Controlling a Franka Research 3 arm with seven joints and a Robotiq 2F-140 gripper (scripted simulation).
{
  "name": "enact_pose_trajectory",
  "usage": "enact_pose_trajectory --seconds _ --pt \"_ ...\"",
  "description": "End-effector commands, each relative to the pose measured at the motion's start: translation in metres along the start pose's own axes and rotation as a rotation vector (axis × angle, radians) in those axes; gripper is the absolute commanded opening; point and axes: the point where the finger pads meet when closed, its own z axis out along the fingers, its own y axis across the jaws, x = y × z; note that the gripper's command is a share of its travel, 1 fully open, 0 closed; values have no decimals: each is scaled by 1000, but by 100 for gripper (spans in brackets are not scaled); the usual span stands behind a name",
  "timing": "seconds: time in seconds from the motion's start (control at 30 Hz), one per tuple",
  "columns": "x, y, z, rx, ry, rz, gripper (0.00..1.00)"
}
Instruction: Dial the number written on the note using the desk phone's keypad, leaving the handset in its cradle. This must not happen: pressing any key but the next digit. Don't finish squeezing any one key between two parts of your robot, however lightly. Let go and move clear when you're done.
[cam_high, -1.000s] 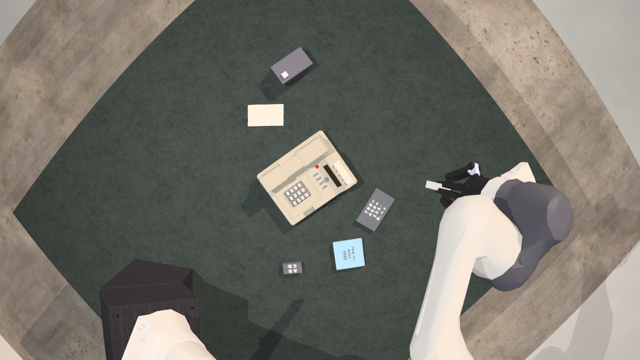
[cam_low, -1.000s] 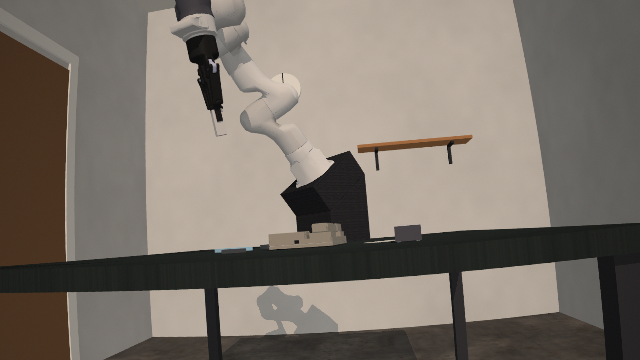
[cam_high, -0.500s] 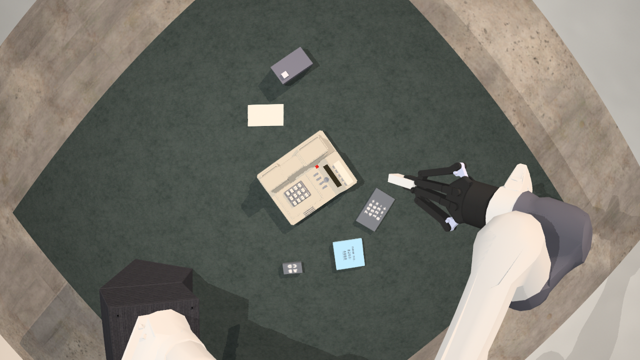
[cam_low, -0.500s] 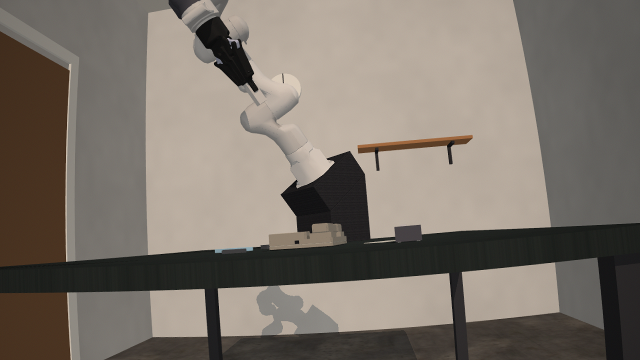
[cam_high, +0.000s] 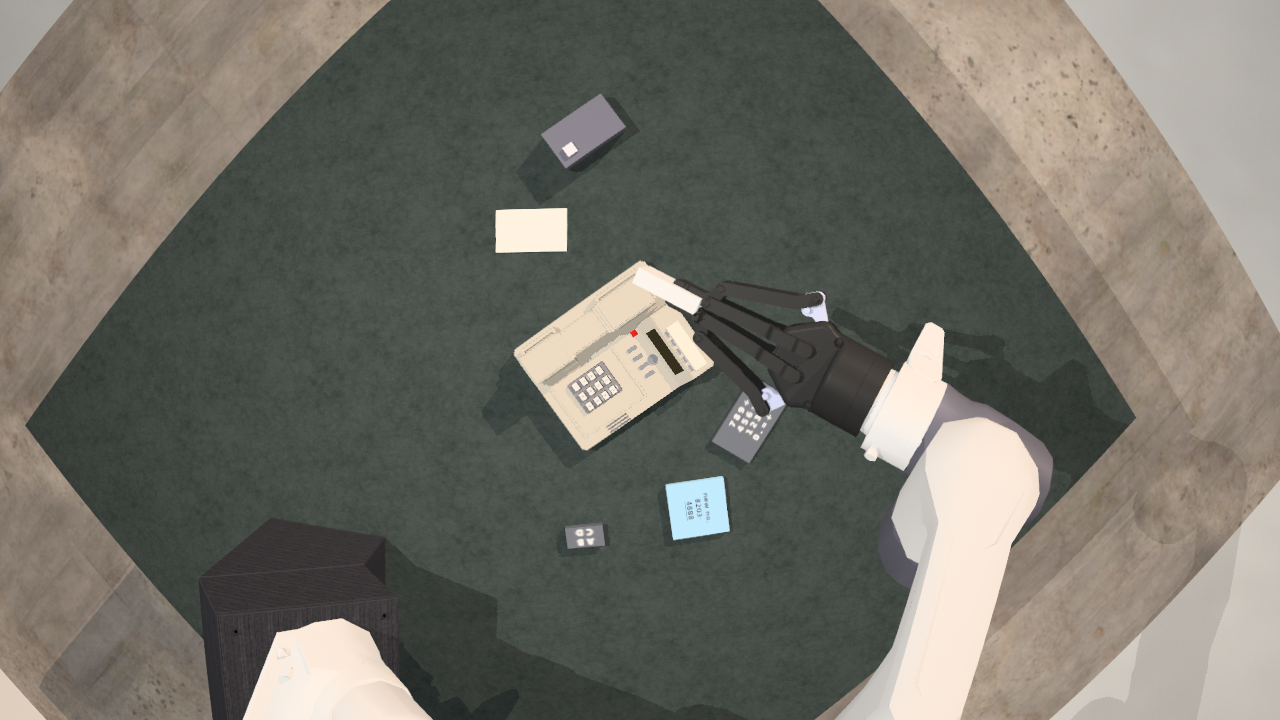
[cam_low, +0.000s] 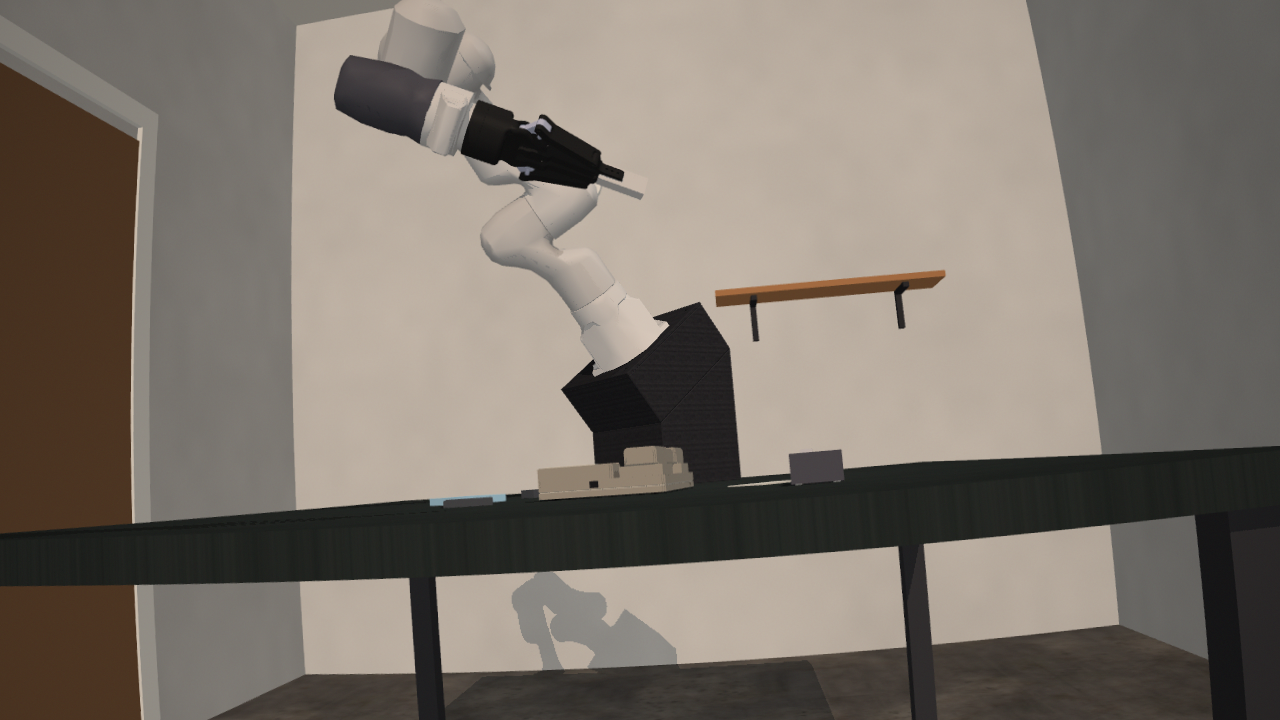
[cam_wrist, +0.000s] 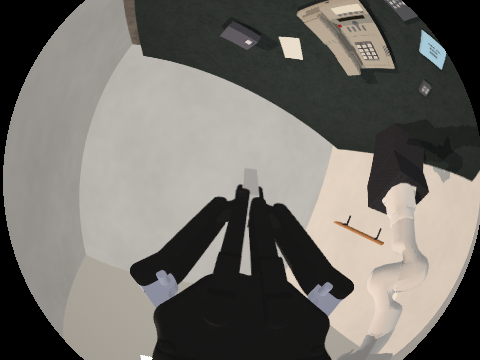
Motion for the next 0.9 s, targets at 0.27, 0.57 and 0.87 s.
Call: enact_pose_trajectory --seconds 0.27,0.57,0.87 --pt "13 -44 19 446 -176 127 0" --pt "65 -32 22 718 -202 391 0" --pt "127 16 28 918 -159 676 0"
